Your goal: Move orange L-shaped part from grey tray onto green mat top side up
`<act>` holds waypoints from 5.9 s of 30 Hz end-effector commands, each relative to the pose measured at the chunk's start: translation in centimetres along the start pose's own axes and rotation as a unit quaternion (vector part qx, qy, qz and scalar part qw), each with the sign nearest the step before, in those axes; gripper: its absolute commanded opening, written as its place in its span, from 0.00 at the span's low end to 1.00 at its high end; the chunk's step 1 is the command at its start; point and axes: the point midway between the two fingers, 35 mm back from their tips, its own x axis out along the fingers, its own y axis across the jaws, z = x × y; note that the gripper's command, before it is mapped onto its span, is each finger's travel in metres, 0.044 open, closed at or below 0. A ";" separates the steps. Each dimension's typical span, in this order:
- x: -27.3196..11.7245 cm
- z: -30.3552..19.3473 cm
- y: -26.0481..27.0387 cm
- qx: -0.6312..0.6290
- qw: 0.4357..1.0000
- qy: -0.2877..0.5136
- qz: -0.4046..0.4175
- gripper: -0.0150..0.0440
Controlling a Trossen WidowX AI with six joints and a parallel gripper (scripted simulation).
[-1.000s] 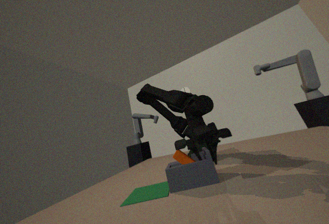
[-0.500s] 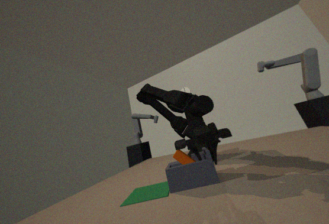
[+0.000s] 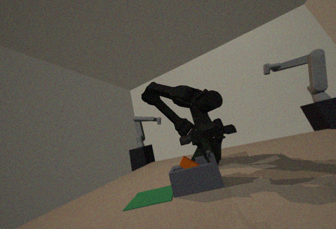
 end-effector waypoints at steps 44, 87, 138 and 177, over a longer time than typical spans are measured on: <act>-8.2 0.5 -2.6 0.183 0.983 -0.007 0.005 0.73; -4.6 1.2 -8.6 0.712 0.703 -0.004 0.007 0.73; -0.8 1.5 -8.8 0.715 0.699 -0.007 0.011 0.43; -5.4 1.2 -8.6 0.712 0.702 -0.004 0.007 0.25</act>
